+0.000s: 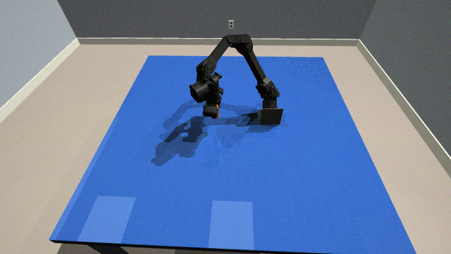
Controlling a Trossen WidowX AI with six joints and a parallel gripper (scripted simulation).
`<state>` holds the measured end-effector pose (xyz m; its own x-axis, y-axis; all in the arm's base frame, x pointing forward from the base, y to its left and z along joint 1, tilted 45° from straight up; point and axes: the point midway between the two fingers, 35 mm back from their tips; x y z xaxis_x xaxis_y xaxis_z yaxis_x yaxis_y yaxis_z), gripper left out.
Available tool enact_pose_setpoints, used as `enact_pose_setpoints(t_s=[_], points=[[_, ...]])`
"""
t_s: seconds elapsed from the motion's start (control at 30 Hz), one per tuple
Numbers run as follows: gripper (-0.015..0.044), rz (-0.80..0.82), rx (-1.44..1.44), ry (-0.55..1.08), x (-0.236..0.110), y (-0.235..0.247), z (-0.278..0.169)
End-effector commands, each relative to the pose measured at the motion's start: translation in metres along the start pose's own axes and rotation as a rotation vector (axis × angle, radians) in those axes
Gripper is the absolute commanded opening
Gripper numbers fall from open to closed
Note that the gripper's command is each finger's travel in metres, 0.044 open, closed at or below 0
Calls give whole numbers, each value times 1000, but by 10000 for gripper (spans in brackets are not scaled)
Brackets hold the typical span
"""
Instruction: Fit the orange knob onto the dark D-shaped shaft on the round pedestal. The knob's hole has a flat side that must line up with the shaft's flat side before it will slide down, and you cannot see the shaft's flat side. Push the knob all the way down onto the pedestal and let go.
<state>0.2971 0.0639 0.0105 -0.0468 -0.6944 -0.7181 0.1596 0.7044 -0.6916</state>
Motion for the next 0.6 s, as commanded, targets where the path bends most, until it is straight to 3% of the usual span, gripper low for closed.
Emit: enact_pose_setpoints(t_s=[0.0,0.17,0.57], points=[[0,4,5,-5,-30,3,-3],[0,0,6,-5,-51,3,-8],[0,10,3,-4,-45,-17,3]])
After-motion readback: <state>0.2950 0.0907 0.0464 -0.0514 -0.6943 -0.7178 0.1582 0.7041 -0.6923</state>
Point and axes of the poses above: the point midway between the two fingers, 35 mm back from their tips, its own x axis out along the fingers, its own y axis across the jaws, z = x × y, and after that the axes turned 6 degrees about -x, right-handed
